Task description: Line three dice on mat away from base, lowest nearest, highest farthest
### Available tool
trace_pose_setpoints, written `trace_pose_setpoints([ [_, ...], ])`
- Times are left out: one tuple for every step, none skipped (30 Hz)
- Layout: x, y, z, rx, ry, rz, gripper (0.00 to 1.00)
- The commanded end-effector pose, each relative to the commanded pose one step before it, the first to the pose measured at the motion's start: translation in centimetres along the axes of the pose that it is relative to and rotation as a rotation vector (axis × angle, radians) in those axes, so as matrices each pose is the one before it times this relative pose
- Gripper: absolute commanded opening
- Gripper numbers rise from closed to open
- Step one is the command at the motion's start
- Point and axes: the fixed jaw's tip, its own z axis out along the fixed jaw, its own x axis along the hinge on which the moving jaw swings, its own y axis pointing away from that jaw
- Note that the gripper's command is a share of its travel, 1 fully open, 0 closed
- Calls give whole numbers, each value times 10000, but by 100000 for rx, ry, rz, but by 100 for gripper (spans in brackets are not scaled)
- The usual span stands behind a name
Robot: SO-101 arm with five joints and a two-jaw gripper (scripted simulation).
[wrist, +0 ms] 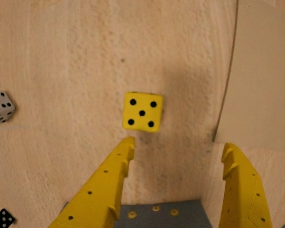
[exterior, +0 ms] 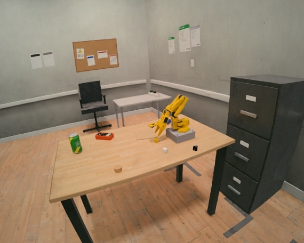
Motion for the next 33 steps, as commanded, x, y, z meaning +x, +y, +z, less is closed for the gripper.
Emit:
trace_pose_setpoints([
  [2184,-1002,1555,251,-203,2,31],
  [-894,-11,456,19,-591,42,31],
  [-1005,-4,515,16,-675,51,31],
  [-1103,-9,571,22,-744,55,31],
  [-1176,-8,611,19,-804,58,31],
  [-1237,-7,640,22,-851,64,31],
  [-1261,-6,664,19,-883,64,31],
  [-1279,1,670,22,-895,68,31],
  [0,0,0,0,0,0,31],
  [0,0,0,0,0,0,31],
  [-1258,0,663,18,-899,68,31],
  [-1225,1,652,17,-883,64,31],
  [-1166,1,626,17,-851,64,31],
  [-1095,8,581,14,-804,61,31],
  [-1001,8,540,14,-745,58,31],
  [-903,2,484,8,-675,48,31],
  [-782,7,426,11,-594,45,31],
  [-663,6,359,5,-506,39,31],
  [-544,5,291,5,-415,32,31],
  [-421,10,227,6,-324,26,31],
  [-303,3,167,3,-232,16,31],
  [-198,2,108,3,-154,13,31],
  [-105,1,60,0,-85,6,31],
  [-47,0,21,0,-35,3,31],
  [-6,0,6,0,-6,0,31],
  [0,0,0,0,0,0,31],
  [0,0,0,0,0,0,31],
  [-1,45,1,-12,0,-23,31],
  [3,288,-6,-90,-3,-142,31],
  [12,726,-24,-223,-6,-363,31],
  [17,1320,-34,-406,-11,-657,31],
  [25,2016,-54,-622,-17,-1005,31],
  [49,2780,-80,-854,-26,-1384,31],
])
